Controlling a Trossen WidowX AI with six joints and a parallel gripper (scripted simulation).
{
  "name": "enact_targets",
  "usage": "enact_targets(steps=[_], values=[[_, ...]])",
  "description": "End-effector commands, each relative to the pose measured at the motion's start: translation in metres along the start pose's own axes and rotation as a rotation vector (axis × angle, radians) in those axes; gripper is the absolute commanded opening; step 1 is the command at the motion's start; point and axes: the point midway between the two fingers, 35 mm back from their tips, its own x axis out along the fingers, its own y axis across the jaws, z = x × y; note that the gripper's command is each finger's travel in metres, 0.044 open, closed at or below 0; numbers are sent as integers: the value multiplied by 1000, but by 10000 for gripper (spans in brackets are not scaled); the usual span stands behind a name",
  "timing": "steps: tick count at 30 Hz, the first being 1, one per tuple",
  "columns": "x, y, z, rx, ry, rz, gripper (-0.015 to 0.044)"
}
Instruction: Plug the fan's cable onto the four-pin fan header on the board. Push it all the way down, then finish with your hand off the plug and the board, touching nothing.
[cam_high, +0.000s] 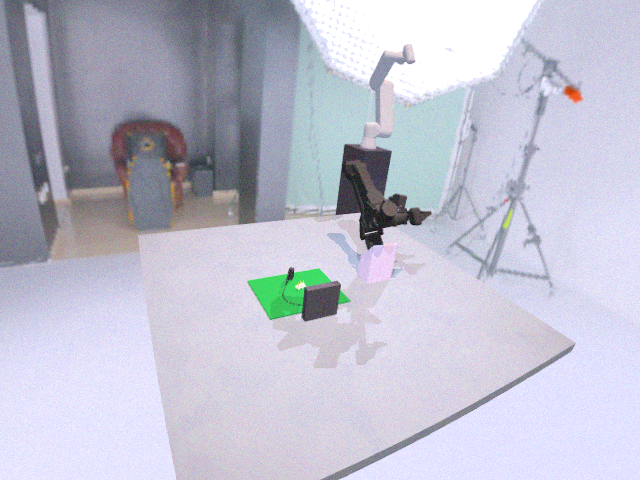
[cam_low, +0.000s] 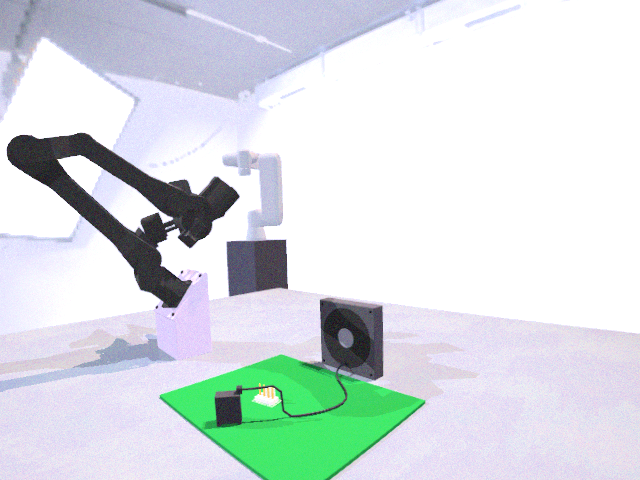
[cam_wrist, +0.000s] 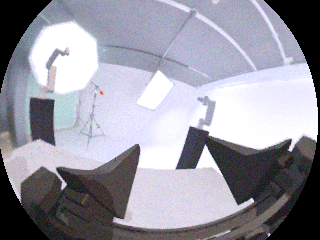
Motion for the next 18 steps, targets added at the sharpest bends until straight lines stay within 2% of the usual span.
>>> enact_targets(steps=[1, 3, 5, 9, 13, 18], values=[[0, 0, 0, 0, 0, 0, 426], [-1, -2, 0, 18, 7, -8, 440], [-6, -19, -2, 159, 59, -78, 440], [-33, -63, -8, 597, 161, -319, 440], [-74, -98, -13, 1040, 181, -599, 440], [-106, -113, -17, 1324, 147, -798, 440]])
